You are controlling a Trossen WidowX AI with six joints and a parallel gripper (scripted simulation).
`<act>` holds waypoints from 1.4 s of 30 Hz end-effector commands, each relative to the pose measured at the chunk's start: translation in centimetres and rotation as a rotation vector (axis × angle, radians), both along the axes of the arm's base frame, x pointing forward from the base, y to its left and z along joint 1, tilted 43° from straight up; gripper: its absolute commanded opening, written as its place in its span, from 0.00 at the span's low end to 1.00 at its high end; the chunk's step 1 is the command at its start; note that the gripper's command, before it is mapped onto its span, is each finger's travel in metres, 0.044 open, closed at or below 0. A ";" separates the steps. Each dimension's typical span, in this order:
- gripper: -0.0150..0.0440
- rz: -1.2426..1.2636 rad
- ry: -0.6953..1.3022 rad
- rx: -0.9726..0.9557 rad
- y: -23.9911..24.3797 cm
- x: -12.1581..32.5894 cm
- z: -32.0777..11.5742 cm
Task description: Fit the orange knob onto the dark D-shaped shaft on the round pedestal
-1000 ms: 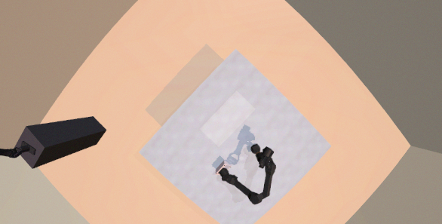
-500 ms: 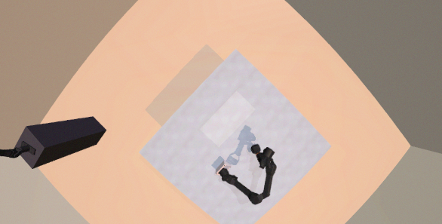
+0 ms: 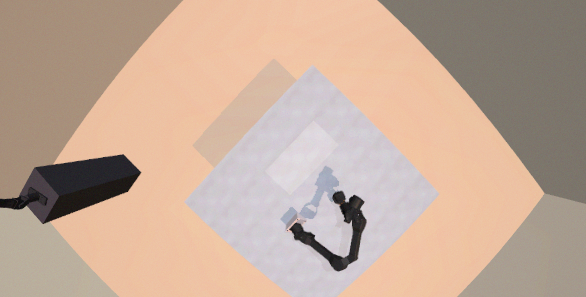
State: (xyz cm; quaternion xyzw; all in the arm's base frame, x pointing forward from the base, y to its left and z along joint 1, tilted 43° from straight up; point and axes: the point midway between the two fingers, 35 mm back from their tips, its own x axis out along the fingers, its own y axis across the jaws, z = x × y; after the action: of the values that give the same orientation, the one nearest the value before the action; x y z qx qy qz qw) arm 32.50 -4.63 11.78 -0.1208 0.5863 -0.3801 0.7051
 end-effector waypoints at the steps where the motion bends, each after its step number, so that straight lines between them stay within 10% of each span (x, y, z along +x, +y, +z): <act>1: 0.25 0.003 -0.003 -0.001 0.4 -0.1 0.2; 42: 0.25 -0.158 -0.151 0.005 0.4 -0.2 0.2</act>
State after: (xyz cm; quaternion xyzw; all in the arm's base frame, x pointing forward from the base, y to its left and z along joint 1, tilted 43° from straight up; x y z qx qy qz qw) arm 32.29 -4.47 11.76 -0.0467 0.5437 -0.4404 0.7129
